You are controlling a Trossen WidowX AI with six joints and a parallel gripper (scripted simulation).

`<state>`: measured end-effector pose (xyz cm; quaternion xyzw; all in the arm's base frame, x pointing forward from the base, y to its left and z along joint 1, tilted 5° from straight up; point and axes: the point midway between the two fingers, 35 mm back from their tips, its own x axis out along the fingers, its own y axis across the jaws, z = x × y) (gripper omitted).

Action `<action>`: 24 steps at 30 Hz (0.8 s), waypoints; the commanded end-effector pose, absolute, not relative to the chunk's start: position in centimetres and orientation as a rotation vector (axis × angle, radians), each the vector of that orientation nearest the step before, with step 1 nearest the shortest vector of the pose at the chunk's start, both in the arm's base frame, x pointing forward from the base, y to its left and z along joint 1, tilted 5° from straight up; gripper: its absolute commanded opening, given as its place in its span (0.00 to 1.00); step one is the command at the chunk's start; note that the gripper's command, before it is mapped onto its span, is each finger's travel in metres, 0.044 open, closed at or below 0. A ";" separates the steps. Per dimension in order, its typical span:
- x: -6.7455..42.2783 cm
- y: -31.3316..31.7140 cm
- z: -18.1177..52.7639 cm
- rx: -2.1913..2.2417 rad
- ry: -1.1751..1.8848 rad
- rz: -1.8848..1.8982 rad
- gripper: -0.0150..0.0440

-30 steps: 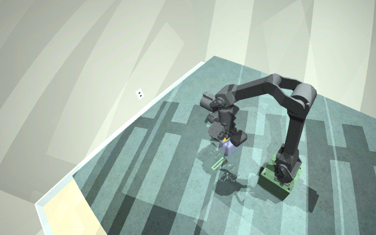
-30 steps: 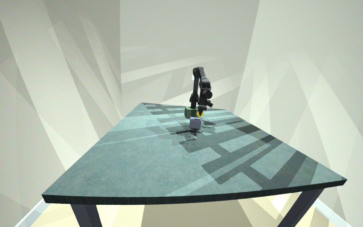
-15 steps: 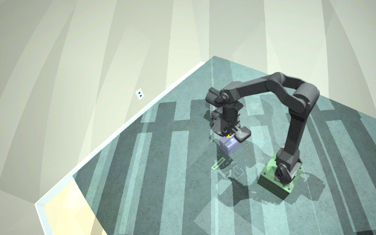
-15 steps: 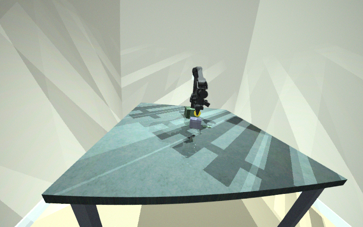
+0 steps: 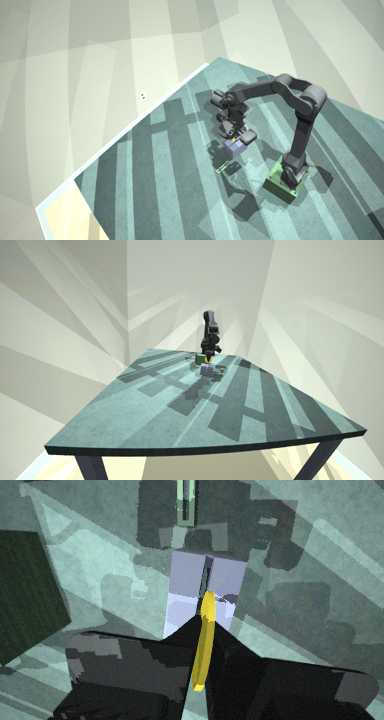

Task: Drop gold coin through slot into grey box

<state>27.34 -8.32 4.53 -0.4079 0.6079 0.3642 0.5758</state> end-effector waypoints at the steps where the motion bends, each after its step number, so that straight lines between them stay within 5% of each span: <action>1: 27.0 -8.6 4.6 -0.956 1.424 0.856 0.25; 24: 27.2 -8.6 4.0 -0.956 1.423 0.853 0.25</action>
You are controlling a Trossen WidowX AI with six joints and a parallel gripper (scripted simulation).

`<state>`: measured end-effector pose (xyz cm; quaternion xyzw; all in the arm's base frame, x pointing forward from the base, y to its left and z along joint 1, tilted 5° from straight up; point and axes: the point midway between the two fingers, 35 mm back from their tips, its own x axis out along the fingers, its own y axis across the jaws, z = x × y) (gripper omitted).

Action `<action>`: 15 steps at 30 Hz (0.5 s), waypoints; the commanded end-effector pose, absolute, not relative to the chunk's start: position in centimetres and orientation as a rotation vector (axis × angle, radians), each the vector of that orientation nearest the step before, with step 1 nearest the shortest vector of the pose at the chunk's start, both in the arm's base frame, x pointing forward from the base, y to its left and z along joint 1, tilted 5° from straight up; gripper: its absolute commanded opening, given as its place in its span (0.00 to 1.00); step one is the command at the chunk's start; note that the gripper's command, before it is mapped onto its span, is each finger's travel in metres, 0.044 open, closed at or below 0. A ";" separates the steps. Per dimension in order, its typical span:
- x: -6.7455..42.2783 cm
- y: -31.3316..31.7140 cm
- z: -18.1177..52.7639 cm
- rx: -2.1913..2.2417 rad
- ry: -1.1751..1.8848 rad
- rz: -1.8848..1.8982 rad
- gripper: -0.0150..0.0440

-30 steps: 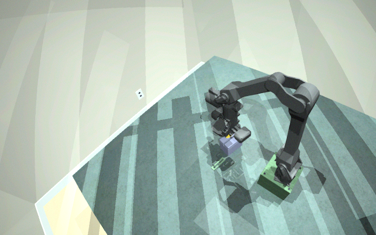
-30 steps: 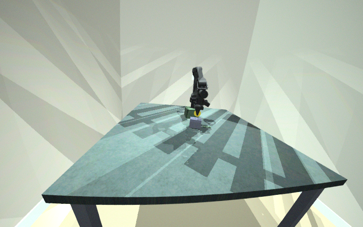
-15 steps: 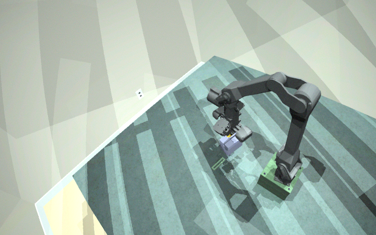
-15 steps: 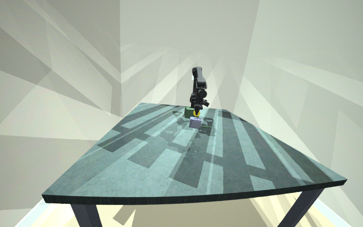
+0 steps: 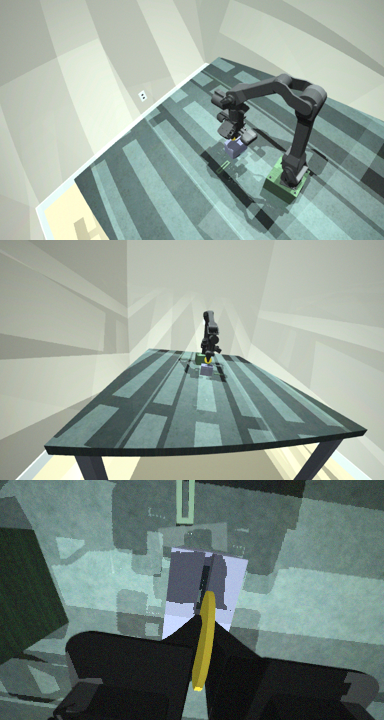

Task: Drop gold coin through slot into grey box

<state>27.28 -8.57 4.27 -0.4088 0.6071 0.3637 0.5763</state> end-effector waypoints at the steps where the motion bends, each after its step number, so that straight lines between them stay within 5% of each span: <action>1: 27.2 -8.6 4.0 -0.956 1.423 0.853 0.25; 15: 27.1 -8.6 3.4 -0.960 1.422 0.857 0.25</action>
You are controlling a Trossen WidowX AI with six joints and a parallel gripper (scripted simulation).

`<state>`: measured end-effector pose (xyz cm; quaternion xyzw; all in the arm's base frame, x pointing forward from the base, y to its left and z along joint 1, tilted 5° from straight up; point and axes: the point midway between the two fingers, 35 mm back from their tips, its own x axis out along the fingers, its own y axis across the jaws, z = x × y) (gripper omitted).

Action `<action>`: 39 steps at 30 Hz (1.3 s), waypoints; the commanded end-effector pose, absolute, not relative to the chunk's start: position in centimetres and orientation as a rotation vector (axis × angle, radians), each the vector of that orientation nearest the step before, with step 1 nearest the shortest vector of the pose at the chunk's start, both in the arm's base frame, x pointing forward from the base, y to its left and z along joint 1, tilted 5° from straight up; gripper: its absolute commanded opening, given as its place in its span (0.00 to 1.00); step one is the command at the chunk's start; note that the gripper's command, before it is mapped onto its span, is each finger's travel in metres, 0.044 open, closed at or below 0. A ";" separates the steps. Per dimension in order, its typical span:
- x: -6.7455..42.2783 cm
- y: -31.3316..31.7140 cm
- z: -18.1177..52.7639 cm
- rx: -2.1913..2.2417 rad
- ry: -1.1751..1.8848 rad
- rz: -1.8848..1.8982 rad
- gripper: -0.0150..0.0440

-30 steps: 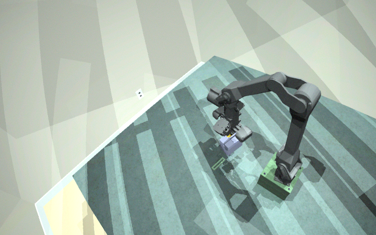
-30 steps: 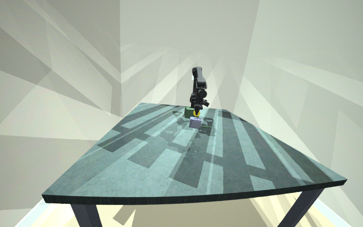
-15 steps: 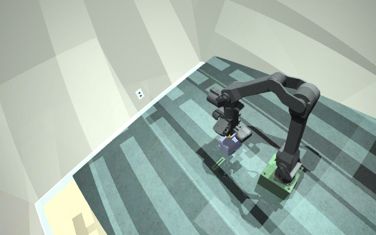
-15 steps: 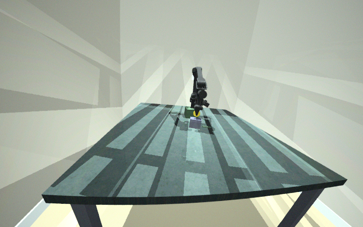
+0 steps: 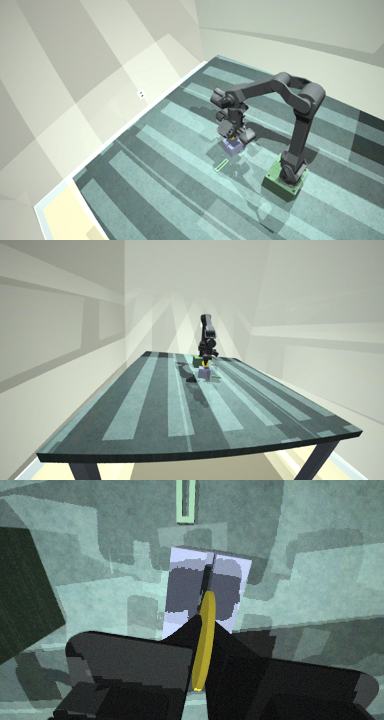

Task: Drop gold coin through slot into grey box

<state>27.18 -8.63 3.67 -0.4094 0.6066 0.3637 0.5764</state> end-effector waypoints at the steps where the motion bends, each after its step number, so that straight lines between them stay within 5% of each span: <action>1: 27.1 -8.6 3.3 -0.959 1.422 0.857 0.25; 18: 27.1 -8.7 2.5 -0.959 1.422 0.856 0.25; 24: 27.2 -8.7 2.8 -0.958 1.421 0.851 0.52; 33: 27.2 -8.7 2.8 -0.958 1.421 0.851 0.53; 39: 27.2 -8.6 4.6 -0.957 1.421 0.852 0.79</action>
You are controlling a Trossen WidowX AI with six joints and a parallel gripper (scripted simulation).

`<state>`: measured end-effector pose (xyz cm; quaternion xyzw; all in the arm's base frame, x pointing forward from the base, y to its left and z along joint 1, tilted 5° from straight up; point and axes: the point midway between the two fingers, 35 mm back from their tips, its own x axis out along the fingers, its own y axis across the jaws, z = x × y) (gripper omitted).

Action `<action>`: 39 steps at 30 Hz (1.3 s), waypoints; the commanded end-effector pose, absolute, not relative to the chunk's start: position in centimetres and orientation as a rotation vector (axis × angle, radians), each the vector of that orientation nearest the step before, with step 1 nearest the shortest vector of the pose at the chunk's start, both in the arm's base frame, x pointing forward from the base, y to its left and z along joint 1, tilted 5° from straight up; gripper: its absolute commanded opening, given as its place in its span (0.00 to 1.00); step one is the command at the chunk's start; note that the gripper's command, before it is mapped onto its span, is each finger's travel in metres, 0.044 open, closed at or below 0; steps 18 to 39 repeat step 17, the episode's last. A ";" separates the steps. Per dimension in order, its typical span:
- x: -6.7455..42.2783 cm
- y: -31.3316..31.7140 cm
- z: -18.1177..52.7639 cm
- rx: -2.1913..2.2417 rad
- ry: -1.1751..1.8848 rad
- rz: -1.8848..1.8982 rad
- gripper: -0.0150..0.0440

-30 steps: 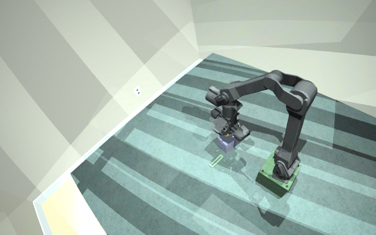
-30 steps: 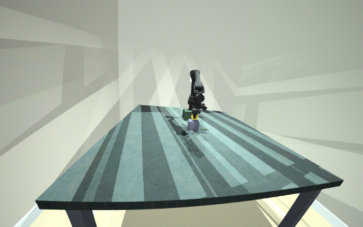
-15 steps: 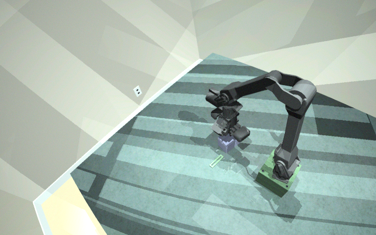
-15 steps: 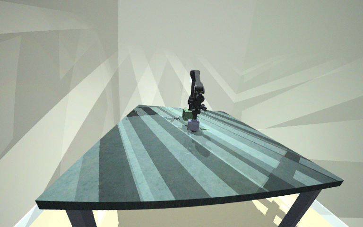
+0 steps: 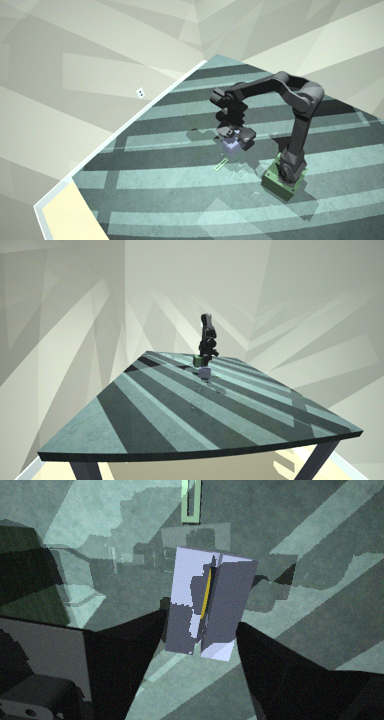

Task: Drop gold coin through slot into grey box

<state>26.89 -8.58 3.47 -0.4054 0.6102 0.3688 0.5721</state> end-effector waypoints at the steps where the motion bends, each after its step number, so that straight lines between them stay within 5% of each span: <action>1: 27.2 -8.6 4.6 -0.957 1.421 0.852 0.84; 5: 27.1 -8.4 6.8 -0.956 1.424 0.857 1.00; 39: 26.7 -8.1 9.0 -0.954 1.427 0.861 1.00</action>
